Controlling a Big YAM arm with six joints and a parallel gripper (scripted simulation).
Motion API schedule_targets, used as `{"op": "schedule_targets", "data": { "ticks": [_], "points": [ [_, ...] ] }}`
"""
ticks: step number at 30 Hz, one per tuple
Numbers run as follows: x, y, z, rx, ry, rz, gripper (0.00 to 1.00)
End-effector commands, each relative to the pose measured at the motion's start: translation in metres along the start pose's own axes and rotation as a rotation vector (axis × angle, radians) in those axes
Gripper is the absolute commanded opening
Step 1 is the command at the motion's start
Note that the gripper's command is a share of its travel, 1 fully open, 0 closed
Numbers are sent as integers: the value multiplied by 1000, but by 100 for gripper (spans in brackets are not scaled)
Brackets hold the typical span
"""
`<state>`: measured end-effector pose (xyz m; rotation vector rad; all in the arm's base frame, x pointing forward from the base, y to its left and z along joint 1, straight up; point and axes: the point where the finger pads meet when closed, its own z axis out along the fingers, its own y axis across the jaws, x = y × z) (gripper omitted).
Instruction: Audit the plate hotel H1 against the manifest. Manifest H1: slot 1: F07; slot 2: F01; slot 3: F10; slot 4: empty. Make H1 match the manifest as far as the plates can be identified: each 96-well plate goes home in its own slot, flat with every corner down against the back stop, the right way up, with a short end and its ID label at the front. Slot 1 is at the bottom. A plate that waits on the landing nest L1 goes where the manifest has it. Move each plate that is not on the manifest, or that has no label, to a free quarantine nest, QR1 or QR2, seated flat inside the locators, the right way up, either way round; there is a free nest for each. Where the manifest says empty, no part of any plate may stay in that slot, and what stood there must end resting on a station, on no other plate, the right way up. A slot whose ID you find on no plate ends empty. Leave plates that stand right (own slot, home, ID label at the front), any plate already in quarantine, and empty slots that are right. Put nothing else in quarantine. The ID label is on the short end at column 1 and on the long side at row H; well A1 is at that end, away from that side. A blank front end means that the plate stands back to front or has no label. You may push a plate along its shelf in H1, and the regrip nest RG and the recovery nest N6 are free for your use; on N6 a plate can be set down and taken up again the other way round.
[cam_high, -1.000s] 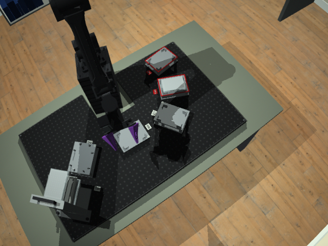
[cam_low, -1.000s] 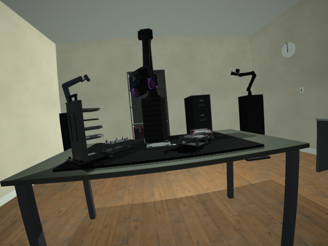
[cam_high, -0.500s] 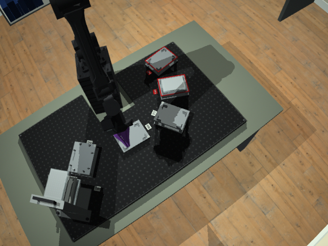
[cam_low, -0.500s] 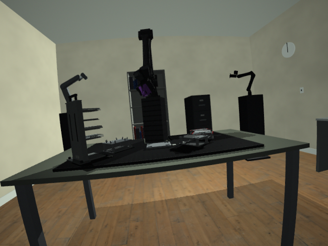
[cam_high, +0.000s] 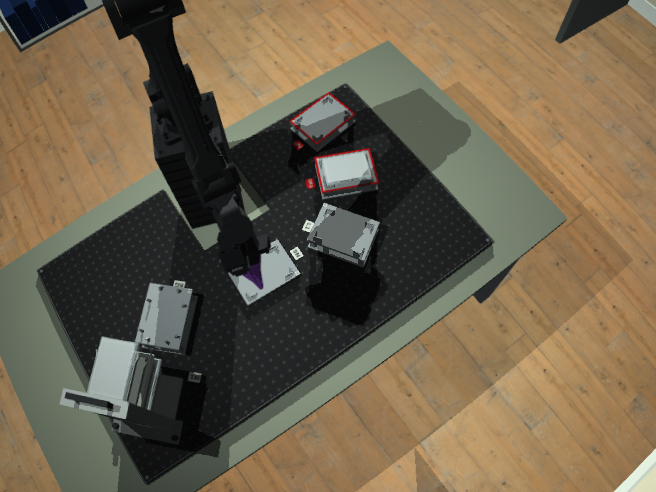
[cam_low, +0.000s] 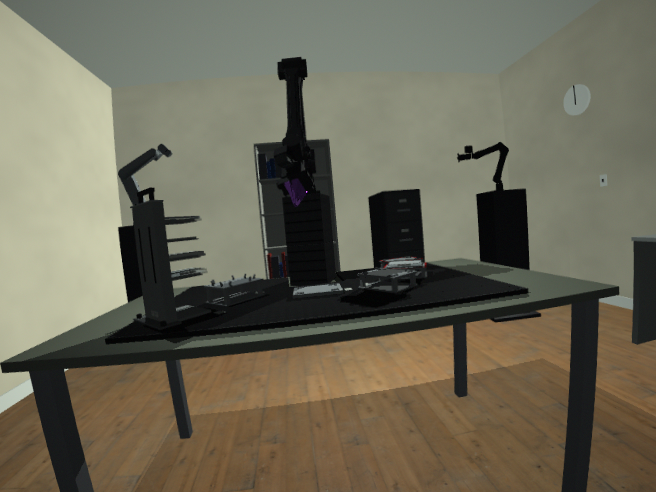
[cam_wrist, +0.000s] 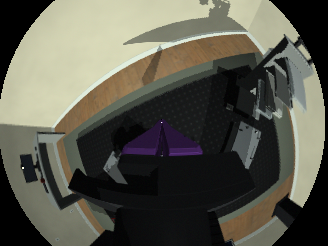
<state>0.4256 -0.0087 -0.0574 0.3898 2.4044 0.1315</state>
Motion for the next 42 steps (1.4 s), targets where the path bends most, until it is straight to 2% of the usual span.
{"op": "schedule_targets", "data": {
  "ticks": [1, 2, 4, 5, 6, 7, 8, 10, 12, 16, 17, 18, 19, 20, 21, 22, 25, 27, 29, 30, 32, 33, 34, 35, 36, 37, 38, 42],
  "points": [
    [-7, 11, 5, -9, 7, -62, 0],
    [12, 6, 3, -1, 27, -62, 0],
    [15, 7, 4, -6, 12, -61, 0],
    [26, 5, 4, 4, 66, -75, 0],
    [11, 12, 10, -3, 58, -87, 0],
    [14, 13, 11, -1, 80, -100, 0],
    [4, 17, 5, -8, 72, -113, 0],
    [11, 18, 6, 0, 117, -139, 0],
    [11, 18, 6, 0, 117, -139, 0],
    [29, 16, 8, 15, 217, -188, 0],
    [52, 9, 7, 27, 257, -189, 0],
    [63, 6, 4, 32, 269, -189, 0],
    [59, 8, 6, 26, 241, -189, 0],
    [63, 8, 6, 26, 241, -189, 0],
    [73, 5, 4, 34, 293, -202, 0],
    [59, 13, 10, 26, 285, -215, 0],
    [61, 16, 6, 25, 335, -253, 0],
    [75, 12, 7, 34, 391, -274, 0],
    [75, 12, 7, 34, 391, -274, 0],
    [75, 13, 5, 33, 406, -286, 0],
    [85, 12, 4, 38, 462, -313, 0],
    [88, 12, 3, 39, 468, -317, 0],
    [108, 4, -6, 47, 500, -317, 0],
    [111, 4, -7, 47, 497, -317, 0],
    [109, 6, -5, 42, 473, -317, 0],
    [118, 3, -10, 49, 523, -330, 0],
    [105, 10, -3, 42, 516, -343, 0],
    [117, 10, -10, 44, 611, -394, 0]
  ]
}}
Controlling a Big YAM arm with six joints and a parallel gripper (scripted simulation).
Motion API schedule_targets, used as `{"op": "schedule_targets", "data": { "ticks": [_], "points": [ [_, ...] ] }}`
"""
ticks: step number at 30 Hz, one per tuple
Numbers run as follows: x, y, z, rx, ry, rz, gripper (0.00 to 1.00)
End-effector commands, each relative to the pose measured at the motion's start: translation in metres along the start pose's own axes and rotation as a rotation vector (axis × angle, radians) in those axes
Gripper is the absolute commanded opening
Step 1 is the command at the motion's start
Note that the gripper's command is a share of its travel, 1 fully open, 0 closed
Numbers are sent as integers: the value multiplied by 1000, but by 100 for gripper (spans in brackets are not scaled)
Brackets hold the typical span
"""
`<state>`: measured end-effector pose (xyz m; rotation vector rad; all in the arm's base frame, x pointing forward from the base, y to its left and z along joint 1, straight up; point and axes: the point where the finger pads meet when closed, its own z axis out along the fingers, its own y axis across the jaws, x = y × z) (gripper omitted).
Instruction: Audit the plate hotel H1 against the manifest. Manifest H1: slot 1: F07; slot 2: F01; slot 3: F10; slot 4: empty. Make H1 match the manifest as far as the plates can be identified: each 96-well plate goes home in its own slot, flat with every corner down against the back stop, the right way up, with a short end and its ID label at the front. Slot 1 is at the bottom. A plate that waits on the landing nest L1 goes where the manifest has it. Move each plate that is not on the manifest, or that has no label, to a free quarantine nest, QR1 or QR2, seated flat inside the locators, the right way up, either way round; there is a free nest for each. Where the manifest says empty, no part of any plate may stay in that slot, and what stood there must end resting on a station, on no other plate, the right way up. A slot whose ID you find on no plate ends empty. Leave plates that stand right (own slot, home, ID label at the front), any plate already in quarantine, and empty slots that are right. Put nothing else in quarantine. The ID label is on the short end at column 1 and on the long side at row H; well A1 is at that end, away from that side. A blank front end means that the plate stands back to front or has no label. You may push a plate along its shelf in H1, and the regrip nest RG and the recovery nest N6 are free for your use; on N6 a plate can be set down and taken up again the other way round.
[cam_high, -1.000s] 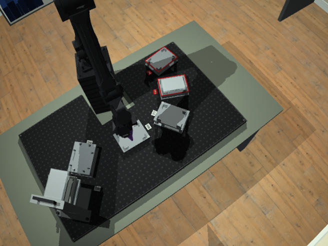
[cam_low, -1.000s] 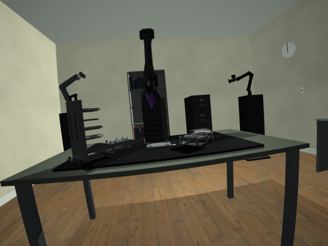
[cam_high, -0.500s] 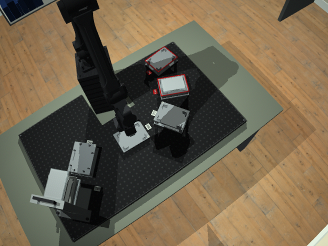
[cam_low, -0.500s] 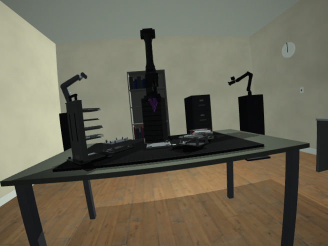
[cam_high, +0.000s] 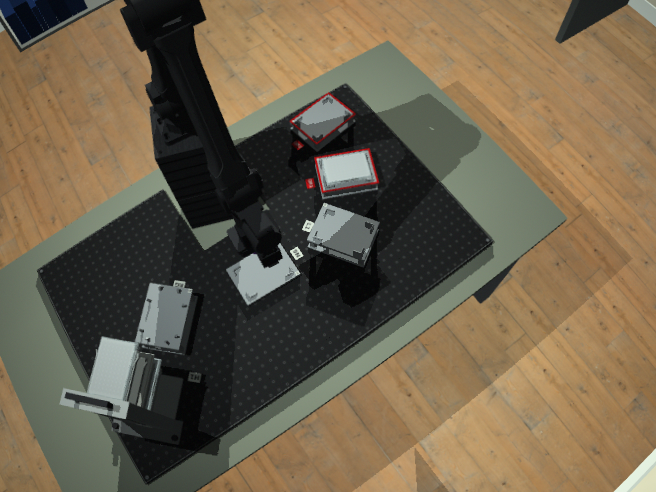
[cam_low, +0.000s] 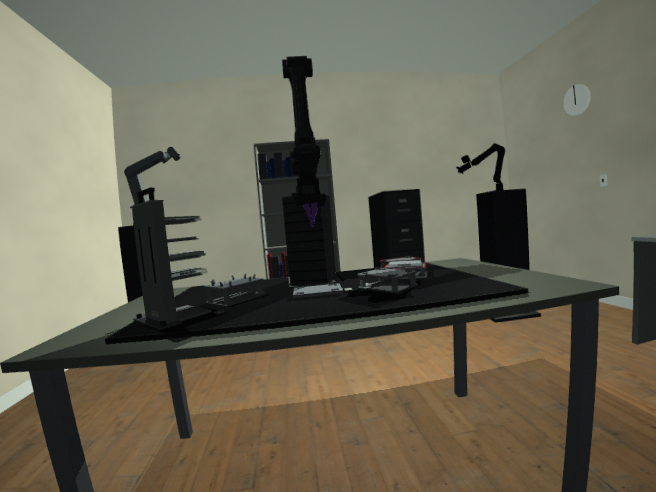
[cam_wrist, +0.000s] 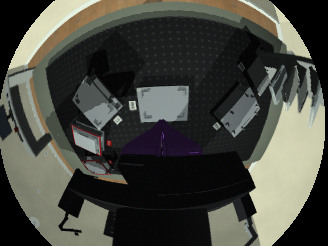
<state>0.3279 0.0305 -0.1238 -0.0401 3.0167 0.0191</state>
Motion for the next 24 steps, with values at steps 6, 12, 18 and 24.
{"op": "schedule_targets", "data": {
  "ticks": [6, 12, 18, 24],
  "points": [
    [3, 9, -2, -4, 88, -103, 0],
    [20, 11, -21, -4, 108, -117, 0],
    [2, 3, -31, -3, 75, -94, 0],
    [11, -12, -22, -1, 114, -94, 0]
  ]
}}
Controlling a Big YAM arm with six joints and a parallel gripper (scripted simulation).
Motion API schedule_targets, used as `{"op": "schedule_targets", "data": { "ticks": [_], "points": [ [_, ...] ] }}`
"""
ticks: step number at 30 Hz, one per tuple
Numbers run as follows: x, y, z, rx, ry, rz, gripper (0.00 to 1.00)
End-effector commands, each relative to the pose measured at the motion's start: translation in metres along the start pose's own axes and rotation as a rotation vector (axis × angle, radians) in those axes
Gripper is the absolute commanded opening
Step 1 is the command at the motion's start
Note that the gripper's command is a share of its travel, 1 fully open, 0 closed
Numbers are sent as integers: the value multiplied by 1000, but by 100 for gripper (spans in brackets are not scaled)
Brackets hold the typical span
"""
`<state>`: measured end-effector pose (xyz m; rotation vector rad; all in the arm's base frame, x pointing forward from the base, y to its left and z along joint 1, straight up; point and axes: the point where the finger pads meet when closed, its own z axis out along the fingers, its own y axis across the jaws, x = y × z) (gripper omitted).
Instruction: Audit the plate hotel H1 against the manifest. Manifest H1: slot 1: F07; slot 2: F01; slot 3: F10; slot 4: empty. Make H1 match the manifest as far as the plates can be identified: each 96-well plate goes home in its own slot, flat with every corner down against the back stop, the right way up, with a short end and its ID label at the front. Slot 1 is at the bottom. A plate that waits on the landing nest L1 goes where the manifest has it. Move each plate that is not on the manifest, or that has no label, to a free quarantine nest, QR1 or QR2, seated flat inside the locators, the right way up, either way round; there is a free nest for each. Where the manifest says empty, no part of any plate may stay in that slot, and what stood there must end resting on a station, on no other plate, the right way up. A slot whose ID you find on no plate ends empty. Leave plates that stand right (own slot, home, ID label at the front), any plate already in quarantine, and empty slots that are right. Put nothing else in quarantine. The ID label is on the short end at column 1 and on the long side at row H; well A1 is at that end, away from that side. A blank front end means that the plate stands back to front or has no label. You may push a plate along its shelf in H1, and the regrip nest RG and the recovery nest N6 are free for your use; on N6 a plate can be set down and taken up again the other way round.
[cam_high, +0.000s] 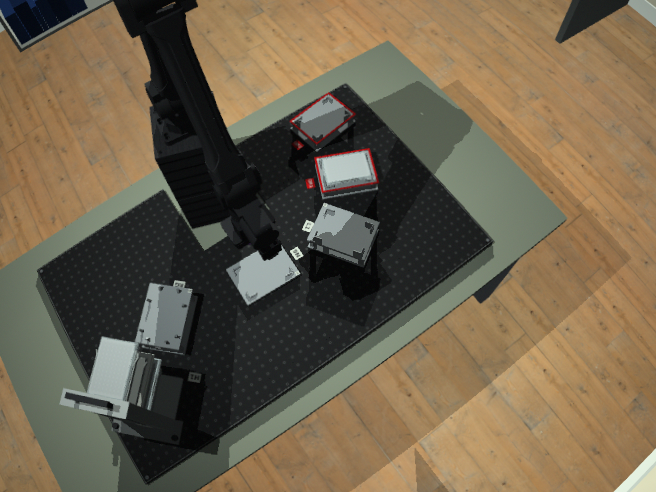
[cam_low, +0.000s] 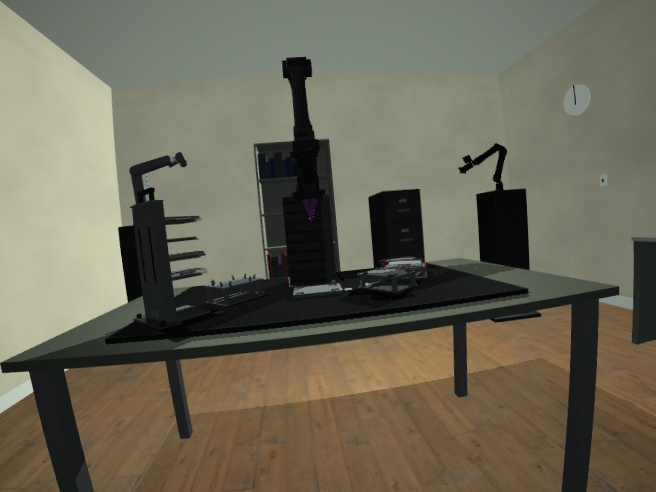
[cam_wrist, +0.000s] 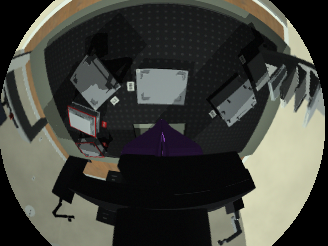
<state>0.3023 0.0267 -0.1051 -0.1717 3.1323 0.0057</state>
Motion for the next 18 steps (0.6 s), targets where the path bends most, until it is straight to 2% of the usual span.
{"op": "schedule_targets", "data": {
  "ticks": [1, 11, 12, 14, 18],
  "points": [
    [-15, -13, -2, -2, -12, -12, 0],
    [-21, -48, -2, 0, -13, -12, 0],
    [-14, -50, -6, 11, -44, 0, 0],
    [-14, -50, -6, 11, -44, 0, 0],
    [-15, -65, -7, 33, -95, 44, 0]
  ]
}}
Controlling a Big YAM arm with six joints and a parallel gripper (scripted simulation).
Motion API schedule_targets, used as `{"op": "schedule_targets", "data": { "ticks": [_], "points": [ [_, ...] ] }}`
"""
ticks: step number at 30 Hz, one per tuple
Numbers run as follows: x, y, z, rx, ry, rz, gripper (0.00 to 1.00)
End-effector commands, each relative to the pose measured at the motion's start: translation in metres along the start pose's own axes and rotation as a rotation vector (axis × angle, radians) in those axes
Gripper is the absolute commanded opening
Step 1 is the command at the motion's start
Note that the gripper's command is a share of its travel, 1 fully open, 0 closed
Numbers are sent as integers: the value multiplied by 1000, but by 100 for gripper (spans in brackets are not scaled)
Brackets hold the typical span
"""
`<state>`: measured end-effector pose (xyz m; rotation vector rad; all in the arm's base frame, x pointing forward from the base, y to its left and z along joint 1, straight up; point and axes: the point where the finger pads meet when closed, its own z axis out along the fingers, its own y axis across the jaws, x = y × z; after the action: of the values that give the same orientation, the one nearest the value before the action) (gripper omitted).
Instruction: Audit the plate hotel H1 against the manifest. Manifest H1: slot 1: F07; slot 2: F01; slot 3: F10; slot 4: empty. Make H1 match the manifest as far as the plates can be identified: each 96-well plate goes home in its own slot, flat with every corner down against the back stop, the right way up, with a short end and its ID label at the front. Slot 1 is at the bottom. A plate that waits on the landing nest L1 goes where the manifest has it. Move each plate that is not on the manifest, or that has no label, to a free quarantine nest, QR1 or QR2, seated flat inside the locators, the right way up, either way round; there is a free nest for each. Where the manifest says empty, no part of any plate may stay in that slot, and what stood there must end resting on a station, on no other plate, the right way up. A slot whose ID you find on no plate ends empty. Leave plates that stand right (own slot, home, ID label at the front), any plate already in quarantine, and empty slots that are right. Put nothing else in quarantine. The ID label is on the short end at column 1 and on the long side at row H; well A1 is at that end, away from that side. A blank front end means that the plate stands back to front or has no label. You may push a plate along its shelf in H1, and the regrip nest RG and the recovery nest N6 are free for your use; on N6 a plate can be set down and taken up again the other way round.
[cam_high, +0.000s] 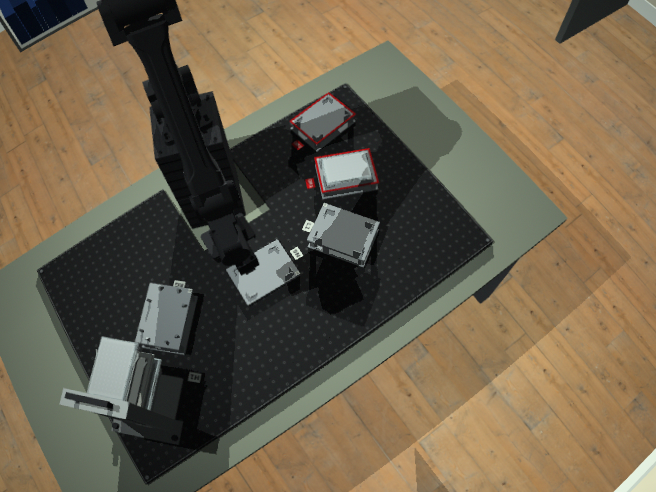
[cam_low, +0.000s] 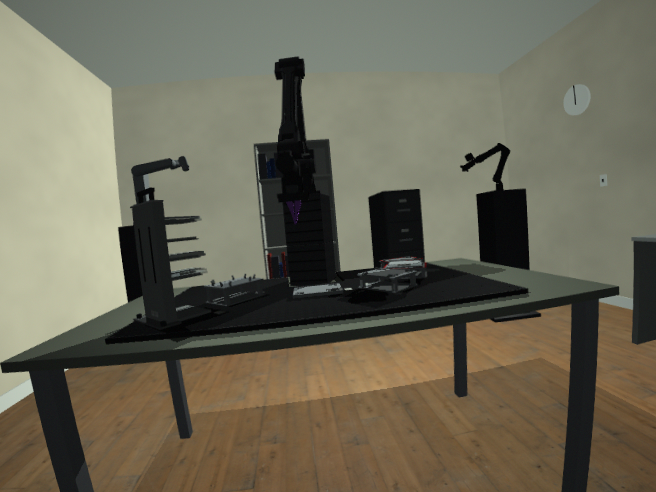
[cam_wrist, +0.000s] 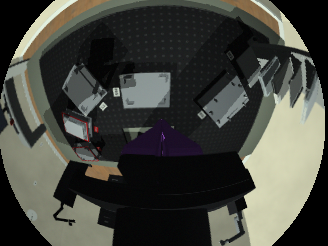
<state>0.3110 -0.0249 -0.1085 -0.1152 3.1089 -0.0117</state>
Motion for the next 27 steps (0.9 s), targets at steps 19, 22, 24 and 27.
{"op": "schedule_targets", "data": {
  "ticks": [19, 22, 24, 27],
  "points": [
    [-13, -70, -11, 97, -269, 220, 0],
    [-9, -79, -4, 106, -284, 254, 0],
    [-6, -81, -1, 113, -295, 276, 0],
    [-9, -74, -1, 122, -332, 287, 0]
  ]
}}
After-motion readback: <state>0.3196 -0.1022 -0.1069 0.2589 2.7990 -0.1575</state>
